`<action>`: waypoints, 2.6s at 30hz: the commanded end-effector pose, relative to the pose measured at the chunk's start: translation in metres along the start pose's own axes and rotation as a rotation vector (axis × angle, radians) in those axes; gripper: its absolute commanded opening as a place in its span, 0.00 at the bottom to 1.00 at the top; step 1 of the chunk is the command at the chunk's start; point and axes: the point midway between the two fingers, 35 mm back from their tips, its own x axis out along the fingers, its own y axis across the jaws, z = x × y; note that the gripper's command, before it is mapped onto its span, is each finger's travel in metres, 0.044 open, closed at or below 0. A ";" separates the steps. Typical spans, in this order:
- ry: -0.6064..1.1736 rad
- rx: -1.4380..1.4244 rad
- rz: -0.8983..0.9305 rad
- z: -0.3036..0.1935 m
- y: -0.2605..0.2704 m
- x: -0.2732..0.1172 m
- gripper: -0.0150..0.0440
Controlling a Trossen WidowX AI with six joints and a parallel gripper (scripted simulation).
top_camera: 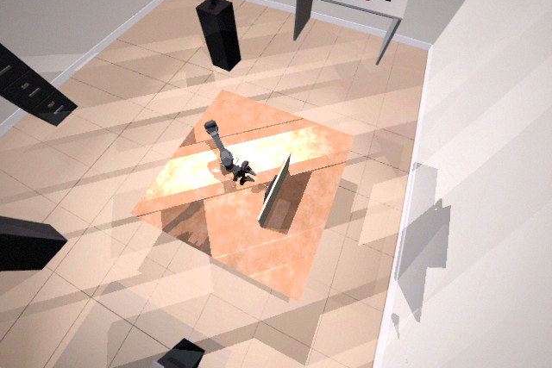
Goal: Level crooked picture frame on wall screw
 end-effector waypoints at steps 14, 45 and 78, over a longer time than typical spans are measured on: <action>0.002 0.003 0.006 -0.001 0.001 0.079 0.69; 0.002 0.003 0.008 0.000 0.002 0.103 0.69; 0.001 0.003 0.009 -0.001 0.002 0.119 0.69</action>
